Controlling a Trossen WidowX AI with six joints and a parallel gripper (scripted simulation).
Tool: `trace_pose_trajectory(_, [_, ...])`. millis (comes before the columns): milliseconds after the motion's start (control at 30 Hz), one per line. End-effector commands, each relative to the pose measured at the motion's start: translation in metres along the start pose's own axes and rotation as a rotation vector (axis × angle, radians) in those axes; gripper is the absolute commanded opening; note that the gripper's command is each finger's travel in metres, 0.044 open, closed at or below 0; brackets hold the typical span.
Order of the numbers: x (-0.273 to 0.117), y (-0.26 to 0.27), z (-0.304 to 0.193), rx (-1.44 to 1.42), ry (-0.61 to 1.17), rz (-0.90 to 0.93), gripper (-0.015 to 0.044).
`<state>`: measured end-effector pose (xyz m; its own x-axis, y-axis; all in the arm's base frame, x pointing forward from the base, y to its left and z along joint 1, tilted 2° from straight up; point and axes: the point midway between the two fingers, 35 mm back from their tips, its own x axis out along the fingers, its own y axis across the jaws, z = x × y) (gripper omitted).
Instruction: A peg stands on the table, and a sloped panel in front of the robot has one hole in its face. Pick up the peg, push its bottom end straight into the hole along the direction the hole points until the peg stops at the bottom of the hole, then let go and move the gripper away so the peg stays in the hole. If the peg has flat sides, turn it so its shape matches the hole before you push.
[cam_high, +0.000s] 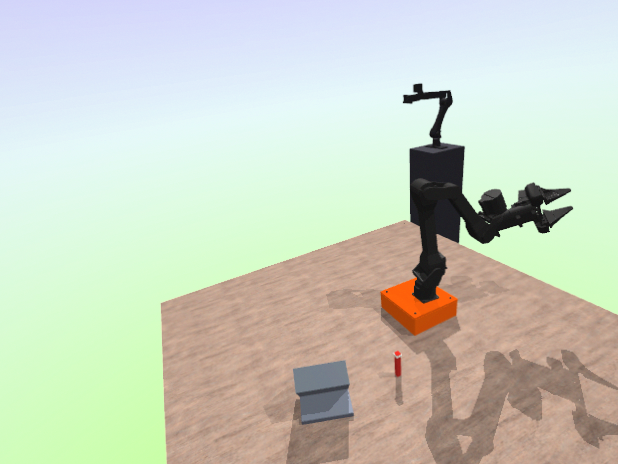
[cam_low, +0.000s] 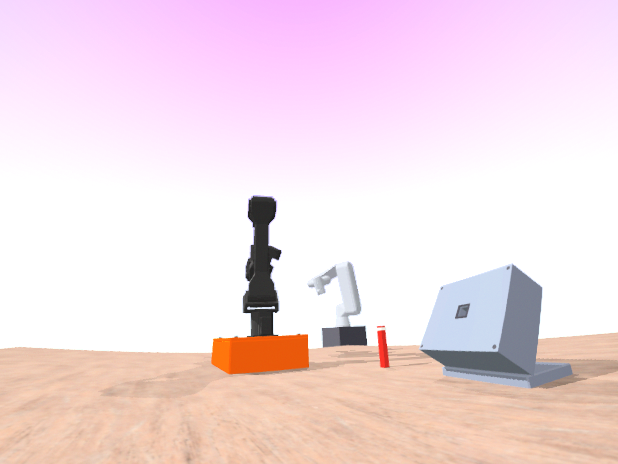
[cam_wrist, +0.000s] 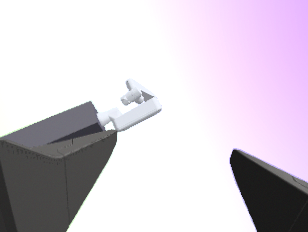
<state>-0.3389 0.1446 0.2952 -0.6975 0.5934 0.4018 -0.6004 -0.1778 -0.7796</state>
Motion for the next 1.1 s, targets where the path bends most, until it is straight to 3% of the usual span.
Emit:
trace_pose_trajectory(0, [0.000,0.000,0.000,0.000,0.001,0.000,0.0426])
trace_pose_trajectory(1067, [0.030,-0.010,-0.138,0.032,0.358,0.072,0.0440])
